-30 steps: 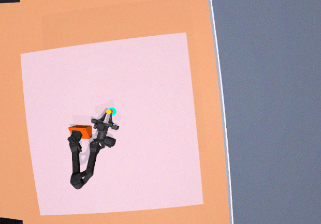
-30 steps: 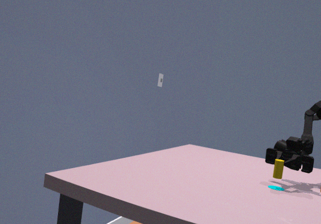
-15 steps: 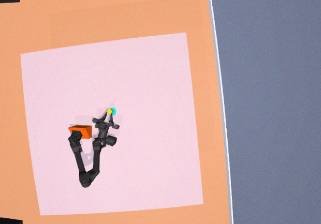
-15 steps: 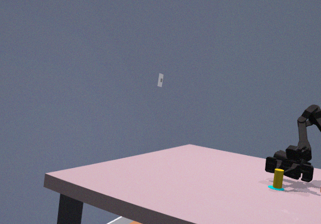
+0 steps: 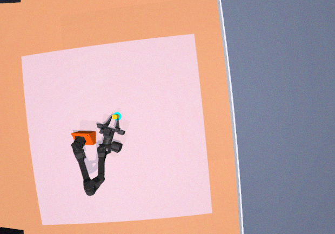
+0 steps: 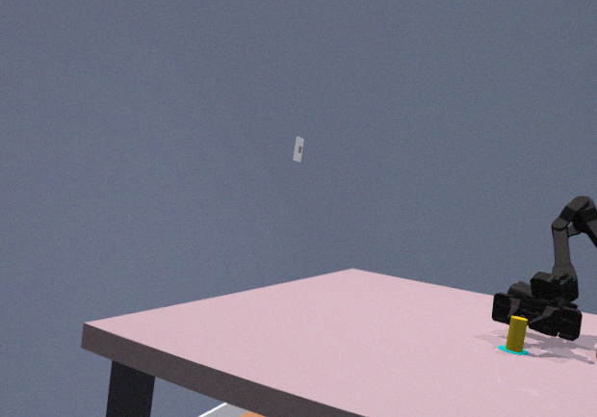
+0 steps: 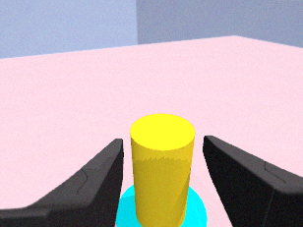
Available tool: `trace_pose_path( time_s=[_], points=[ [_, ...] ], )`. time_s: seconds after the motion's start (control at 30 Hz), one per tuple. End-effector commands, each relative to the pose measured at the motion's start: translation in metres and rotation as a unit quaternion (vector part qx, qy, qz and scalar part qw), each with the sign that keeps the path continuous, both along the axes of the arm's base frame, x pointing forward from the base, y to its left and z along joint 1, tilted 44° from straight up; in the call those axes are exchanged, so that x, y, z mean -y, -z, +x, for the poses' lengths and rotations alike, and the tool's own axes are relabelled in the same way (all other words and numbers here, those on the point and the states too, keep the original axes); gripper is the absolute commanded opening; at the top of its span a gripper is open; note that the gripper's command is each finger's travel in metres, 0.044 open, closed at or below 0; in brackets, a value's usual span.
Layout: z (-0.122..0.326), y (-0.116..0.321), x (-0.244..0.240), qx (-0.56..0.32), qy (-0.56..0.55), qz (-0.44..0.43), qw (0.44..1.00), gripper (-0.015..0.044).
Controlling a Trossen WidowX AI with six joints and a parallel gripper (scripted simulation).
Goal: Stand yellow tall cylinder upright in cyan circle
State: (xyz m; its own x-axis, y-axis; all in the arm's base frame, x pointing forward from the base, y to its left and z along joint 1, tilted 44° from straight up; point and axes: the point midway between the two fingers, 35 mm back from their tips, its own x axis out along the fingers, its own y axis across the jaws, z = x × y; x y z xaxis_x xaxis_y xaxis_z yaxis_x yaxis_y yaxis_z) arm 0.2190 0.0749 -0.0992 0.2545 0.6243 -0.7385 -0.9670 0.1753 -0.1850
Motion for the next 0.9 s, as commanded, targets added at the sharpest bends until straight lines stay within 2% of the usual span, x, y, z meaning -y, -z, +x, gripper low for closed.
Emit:
trace_pose_path(
  time_s=[0.0, 0.1, 0.13, 0.3, 0.87],
  points=[
    [0.000, 0.000, -0.001, 0.001, -0.002, 0.002, 1.000, 0.0315],
    [0.000, 0.000, -0.001, 0.001, -0.002, 0.002, 1.000, 0.0394],
    [0.000, 0.000, -0.001, 0.001, -0.002, 0.002, 1.000, 0.0400],
    [0.001, -0.003, -0.003, 0.001, -0.002, 0.002, 1.000, 0.0400],
    [-0.001, -0.064, -0.062, 0.007, -0.005, 0.009, 1.000, 0.0400]
  ],
)
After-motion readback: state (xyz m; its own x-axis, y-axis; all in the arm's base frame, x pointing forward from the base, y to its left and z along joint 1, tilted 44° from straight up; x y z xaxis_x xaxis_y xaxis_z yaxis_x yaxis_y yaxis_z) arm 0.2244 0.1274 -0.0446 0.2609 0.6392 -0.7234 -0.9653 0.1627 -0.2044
